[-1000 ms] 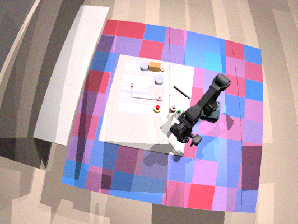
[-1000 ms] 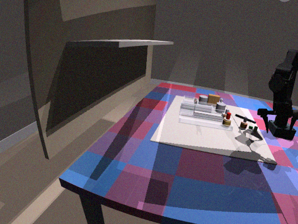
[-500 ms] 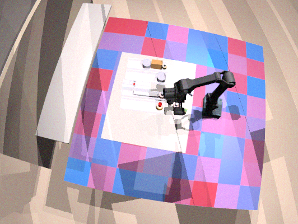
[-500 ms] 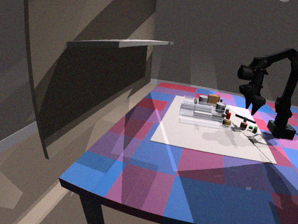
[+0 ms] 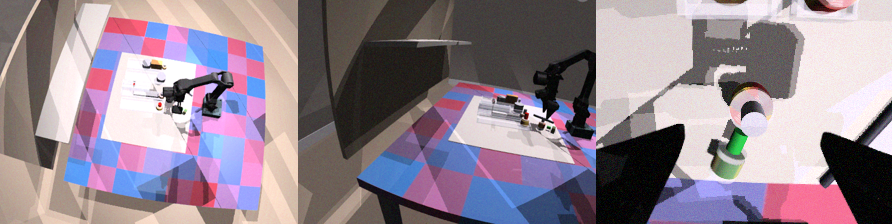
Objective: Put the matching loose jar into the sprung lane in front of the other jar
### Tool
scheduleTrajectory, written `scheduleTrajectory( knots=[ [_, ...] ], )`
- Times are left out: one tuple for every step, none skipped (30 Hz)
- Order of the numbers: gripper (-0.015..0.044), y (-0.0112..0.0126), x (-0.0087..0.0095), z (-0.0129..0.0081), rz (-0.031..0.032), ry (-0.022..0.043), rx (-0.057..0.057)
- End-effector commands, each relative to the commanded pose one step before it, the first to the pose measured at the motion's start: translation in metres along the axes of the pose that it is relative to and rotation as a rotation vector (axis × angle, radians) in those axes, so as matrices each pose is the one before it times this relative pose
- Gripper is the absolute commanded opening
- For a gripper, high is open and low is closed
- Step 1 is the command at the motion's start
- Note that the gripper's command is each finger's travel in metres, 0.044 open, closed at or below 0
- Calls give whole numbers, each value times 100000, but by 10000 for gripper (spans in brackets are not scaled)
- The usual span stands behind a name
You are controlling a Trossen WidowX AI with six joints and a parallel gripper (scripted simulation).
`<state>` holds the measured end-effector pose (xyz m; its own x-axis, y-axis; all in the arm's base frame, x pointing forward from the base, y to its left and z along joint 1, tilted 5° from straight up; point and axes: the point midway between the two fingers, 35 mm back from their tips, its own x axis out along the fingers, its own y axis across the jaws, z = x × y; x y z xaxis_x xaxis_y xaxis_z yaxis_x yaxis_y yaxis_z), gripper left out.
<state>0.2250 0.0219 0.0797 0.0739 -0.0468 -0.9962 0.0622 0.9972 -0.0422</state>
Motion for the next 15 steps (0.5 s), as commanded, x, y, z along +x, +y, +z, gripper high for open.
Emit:
scheduleTrajectory(
  knots=[
    [440,-25,590,189,-220,-982,-173],
    [440,1,122,3,-1,0,0],
    [440,1,364,6,-2,1,0],
    [440,-1,543,-2,-3,2,0],
    [440,-2,360,-9,-2,2,0],
    [440,-1,120,-4,-1,1,0],
    [440,0,0,0,0,0,0],
    [440,0,0,0,0,0,0],
    [440,0,27,2,-2,-1,-1],
    [440,1,79,5,-5,-2,-3],
    [440,1,132,8,-8,-4,-5],
    [440,1,162,8,-10,-4,-6],
    [440,1,162,7,-10,-4,-6],
    [440,1,162,6,-6,-2,-3],
    [440,1,162,5,-4,-1,-2]
  ],
)
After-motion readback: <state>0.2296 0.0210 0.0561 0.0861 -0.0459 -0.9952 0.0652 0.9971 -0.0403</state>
